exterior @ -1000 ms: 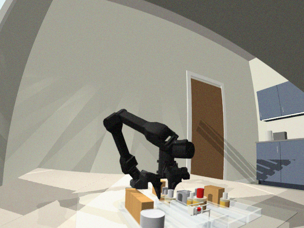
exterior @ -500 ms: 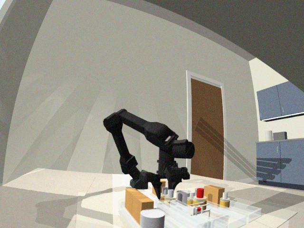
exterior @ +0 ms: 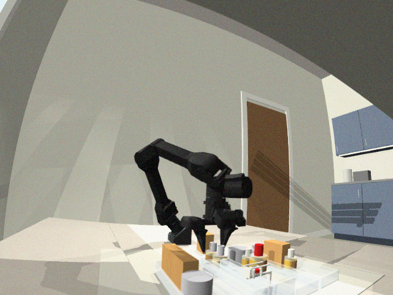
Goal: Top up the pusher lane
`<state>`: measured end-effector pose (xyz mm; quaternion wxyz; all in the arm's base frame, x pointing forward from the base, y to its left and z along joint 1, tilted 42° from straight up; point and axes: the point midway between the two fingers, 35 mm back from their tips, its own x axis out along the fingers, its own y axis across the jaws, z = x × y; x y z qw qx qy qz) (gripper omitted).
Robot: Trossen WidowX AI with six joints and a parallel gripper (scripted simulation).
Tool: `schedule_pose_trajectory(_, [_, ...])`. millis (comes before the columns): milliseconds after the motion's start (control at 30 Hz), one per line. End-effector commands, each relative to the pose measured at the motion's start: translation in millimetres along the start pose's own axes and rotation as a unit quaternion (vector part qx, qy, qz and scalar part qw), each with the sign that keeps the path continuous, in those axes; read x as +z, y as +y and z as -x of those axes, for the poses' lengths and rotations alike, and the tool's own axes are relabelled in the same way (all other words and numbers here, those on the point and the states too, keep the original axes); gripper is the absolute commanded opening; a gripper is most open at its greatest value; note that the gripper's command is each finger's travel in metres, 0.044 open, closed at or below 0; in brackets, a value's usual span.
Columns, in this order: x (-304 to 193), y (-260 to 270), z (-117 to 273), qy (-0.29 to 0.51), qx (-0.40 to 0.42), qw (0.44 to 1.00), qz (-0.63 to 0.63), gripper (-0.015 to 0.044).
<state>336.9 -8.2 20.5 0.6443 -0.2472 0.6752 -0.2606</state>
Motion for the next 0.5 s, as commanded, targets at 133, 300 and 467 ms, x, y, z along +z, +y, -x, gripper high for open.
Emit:
schedule_pose_trajectory(133, [-11, 0, 4, 0.002, 0.002, 1.000, -0.004, 0.0295])
schedule_pose_trajectory(300, [-28, 1, 5, 0.002, 0.003, 1.000, -0.003, 0.0295])
schedule_pose_trajectory(467, [-45, 1, 5, 0.003, 0.003, 1.000, -0.003, 0.0295])
